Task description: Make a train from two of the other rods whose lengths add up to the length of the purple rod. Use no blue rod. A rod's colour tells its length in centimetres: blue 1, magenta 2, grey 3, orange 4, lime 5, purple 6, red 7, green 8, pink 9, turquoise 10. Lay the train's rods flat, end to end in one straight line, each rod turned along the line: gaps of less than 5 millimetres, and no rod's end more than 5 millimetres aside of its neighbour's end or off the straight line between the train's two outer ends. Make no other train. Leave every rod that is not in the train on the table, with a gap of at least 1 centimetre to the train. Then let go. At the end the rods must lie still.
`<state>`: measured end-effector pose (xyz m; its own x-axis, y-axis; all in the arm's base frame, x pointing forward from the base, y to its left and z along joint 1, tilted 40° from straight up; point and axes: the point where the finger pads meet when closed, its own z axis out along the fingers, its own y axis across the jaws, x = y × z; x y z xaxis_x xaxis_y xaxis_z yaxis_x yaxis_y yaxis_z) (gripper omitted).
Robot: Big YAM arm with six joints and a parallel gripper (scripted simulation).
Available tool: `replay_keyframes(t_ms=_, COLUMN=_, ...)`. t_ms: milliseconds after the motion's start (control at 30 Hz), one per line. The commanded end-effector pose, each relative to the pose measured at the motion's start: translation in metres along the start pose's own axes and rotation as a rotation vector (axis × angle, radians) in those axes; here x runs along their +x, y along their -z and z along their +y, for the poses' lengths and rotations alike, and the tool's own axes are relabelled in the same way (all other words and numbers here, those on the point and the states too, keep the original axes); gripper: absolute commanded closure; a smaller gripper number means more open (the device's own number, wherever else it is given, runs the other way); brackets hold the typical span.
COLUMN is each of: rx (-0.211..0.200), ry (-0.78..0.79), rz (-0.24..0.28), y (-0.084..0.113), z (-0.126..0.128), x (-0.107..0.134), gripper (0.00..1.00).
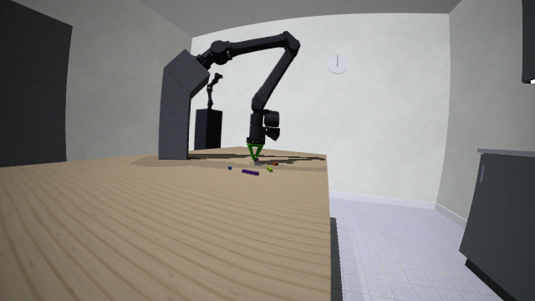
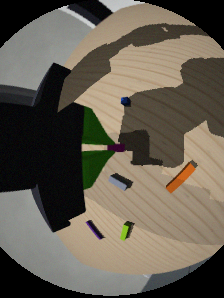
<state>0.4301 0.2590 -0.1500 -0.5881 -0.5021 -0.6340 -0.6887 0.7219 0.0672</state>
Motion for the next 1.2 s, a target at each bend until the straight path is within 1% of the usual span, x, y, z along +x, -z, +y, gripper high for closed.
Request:
replay_keyframes(t_ms=0, rx=-0.012, ry=0.018, rz=0.019, y=0.0, z=0.011, x=0.016, gripper=0.96)
replay_keyframes(t_ms=167, rx=-0.011, ry=0.018, rz=0.017, y=0.0, z=0.011, x=0.014, gripper=0.96)
replay_keyframes(t_ms=333, rx=-0.007, ry=0.019, rz=-0.005, y=-0.007, z=0.008, x=0.001, gripper=0.96)
replay_keyframes(t_ms=800, rx=-0.007, ry=0.008, rz=-0.005, y=-0.016, z=0.008, x=0.001, gripper=0.96)
replay_keyframes(t_ms=1167, rx=-0.008, ry=0.007, rz=0.001, y=-0.015, z=0.009, x=0.005, gripper=0.96)
